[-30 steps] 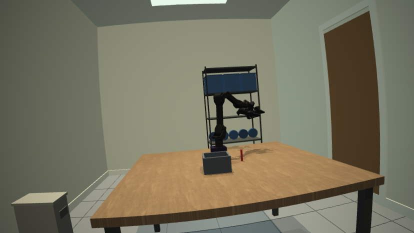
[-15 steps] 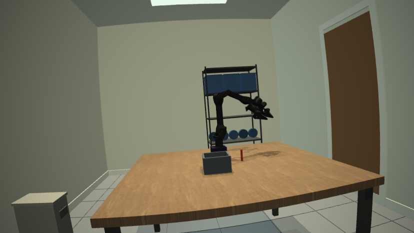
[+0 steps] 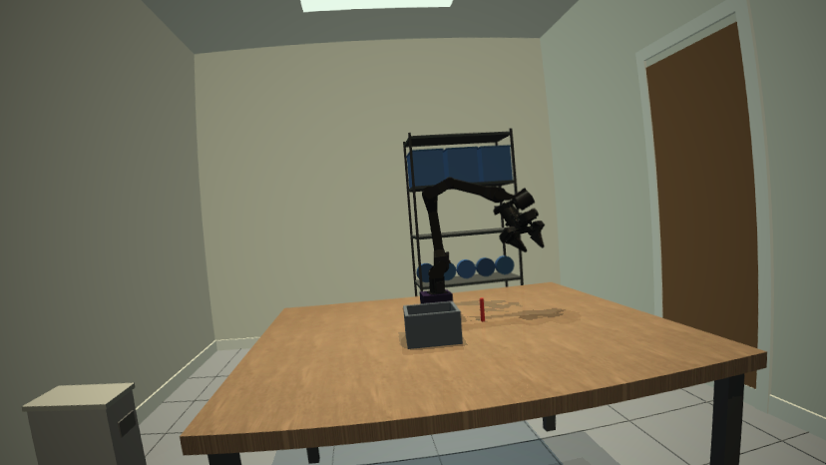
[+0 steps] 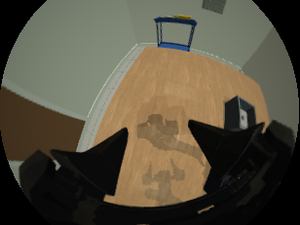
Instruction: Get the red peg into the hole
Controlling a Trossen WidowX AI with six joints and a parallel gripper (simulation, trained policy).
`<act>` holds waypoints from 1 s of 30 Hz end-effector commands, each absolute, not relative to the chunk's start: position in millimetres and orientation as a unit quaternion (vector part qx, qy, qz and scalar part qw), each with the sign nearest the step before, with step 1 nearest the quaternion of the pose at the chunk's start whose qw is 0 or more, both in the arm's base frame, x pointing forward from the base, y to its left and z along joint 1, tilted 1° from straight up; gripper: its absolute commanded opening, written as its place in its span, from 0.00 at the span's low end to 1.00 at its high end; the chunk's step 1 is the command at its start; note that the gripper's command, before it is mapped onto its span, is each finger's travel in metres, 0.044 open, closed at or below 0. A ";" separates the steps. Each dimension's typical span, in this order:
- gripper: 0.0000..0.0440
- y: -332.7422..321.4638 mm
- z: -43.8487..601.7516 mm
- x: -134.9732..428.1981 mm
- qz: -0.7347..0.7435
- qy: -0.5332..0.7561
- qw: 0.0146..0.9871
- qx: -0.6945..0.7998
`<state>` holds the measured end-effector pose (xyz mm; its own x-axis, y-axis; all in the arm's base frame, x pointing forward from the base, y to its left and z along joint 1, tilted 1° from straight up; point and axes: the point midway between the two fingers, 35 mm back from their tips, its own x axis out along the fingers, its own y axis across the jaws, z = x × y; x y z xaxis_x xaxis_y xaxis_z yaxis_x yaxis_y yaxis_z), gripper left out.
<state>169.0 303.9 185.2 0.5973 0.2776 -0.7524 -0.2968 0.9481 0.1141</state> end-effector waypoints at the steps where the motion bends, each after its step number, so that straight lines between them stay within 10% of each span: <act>1: 0.95 278.1 175.9 184.6 0.123 0.466 0.876 0.009; 30: 1.00 119.8 84.8 189.1 -0.241 0.638 0.712 0.167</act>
